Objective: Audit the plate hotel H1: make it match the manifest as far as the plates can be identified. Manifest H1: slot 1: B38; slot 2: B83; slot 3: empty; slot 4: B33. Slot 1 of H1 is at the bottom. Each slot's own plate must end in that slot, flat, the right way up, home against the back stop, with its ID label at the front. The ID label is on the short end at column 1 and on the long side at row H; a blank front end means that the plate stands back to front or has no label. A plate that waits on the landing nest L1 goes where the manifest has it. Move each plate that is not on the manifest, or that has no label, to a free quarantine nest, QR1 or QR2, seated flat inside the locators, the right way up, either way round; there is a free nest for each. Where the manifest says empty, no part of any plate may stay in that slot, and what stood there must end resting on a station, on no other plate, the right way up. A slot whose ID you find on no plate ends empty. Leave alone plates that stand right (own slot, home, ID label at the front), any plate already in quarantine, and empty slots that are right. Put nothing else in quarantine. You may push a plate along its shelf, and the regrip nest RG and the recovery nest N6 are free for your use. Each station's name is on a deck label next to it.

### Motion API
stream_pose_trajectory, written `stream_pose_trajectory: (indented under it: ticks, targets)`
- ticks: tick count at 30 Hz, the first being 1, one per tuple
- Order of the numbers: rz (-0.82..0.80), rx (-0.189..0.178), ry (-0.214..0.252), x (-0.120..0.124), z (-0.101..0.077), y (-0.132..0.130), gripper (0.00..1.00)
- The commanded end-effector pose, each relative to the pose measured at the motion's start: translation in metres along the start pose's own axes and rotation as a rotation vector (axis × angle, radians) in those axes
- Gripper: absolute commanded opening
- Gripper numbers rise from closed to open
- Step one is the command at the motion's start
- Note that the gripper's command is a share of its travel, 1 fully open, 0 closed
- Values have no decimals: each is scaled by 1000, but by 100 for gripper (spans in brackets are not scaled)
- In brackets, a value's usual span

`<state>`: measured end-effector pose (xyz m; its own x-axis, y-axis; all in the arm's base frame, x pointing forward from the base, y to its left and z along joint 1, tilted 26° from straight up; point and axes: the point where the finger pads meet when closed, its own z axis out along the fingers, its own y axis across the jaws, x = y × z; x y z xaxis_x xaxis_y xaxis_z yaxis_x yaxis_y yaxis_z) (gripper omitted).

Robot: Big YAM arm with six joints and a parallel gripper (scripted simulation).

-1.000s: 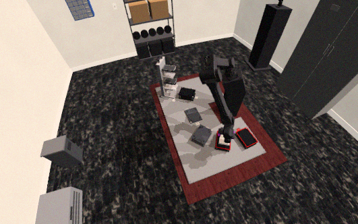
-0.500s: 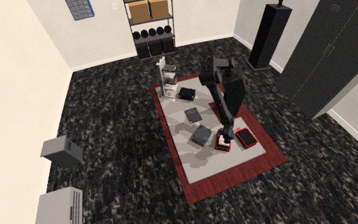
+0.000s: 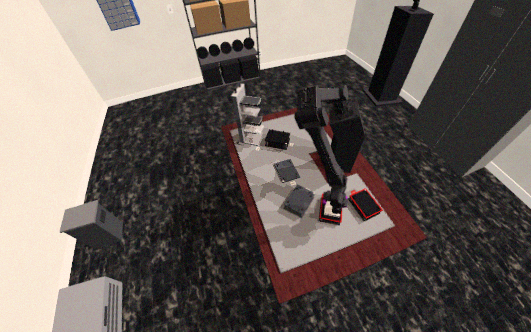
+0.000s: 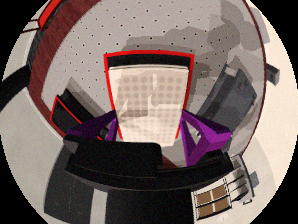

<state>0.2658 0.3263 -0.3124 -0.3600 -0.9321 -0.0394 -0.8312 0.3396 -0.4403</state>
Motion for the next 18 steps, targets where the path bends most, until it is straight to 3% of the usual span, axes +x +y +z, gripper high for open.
stream_pose_trajectory:
  ticks: [1, 18]
  targets:
    - [10, -2, -1, 0, 9, -5, 86]
    - [10, -2, 0, 1, 19, -5, 86]
